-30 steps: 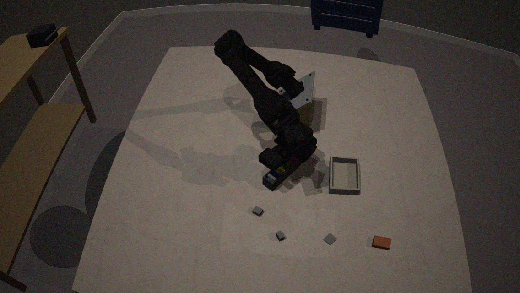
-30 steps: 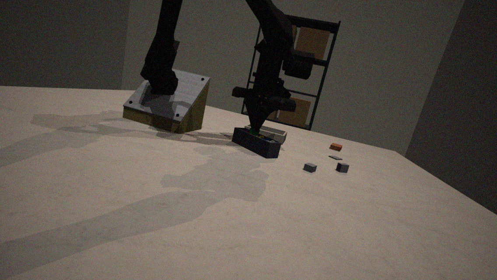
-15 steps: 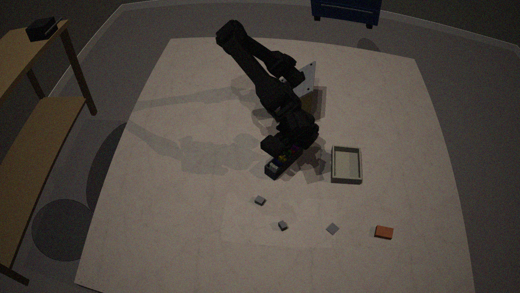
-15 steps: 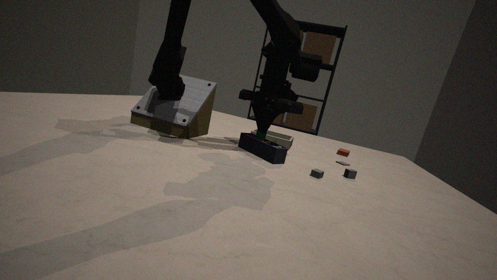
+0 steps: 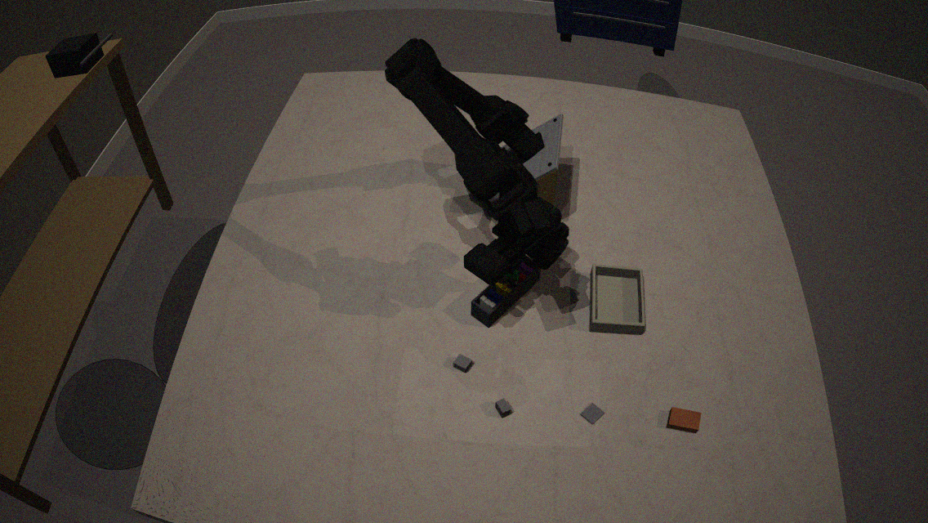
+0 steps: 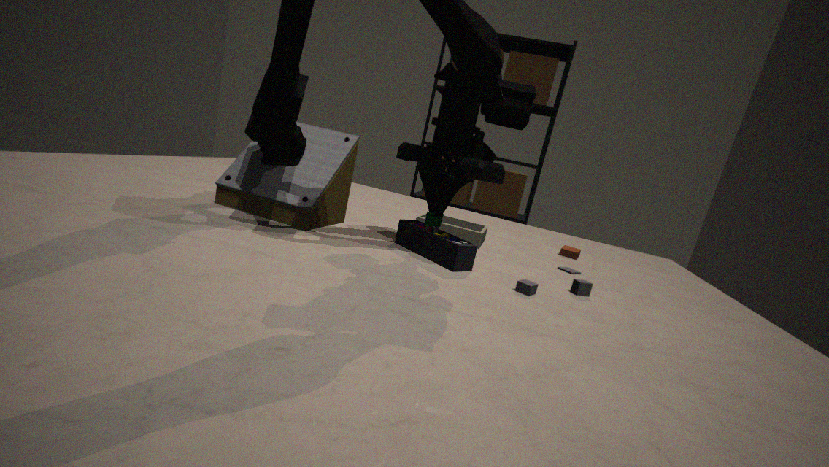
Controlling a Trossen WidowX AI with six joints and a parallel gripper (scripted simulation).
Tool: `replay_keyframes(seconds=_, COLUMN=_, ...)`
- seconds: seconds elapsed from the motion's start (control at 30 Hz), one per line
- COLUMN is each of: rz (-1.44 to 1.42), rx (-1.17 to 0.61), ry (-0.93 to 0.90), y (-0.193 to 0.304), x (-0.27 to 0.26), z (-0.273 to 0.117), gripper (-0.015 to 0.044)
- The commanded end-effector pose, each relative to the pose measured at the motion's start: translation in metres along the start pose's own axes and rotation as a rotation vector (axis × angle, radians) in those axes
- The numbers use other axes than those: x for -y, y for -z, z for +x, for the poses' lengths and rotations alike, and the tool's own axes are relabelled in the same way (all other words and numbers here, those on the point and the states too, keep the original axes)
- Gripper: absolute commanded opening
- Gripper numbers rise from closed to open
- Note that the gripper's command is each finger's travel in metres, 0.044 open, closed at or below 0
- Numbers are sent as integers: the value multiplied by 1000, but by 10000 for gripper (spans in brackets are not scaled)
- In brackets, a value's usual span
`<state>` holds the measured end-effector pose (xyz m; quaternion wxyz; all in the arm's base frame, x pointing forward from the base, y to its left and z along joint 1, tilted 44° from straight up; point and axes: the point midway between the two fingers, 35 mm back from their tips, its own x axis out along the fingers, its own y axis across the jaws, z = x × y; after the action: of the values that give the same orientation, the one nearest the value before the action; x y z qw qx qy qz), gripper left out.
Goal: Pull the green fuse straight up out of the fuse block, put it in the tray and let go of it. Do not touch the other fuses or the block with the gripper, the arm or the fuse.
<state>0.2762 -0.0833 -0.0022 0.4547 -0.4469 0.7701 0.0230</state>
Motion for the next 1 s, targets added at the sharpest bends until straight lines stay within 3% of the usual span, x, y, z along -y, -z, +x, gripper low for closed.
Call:
replay_keyframes(seconds=0.0, rz=7, rx=4, ry=0, y=-1, x=1, z=-4, gripper=0)
replay_keyframes(seconds=0.97, rz=6, rx=4, ry=0, y=-1, x=1, z=-31, gripper=0)
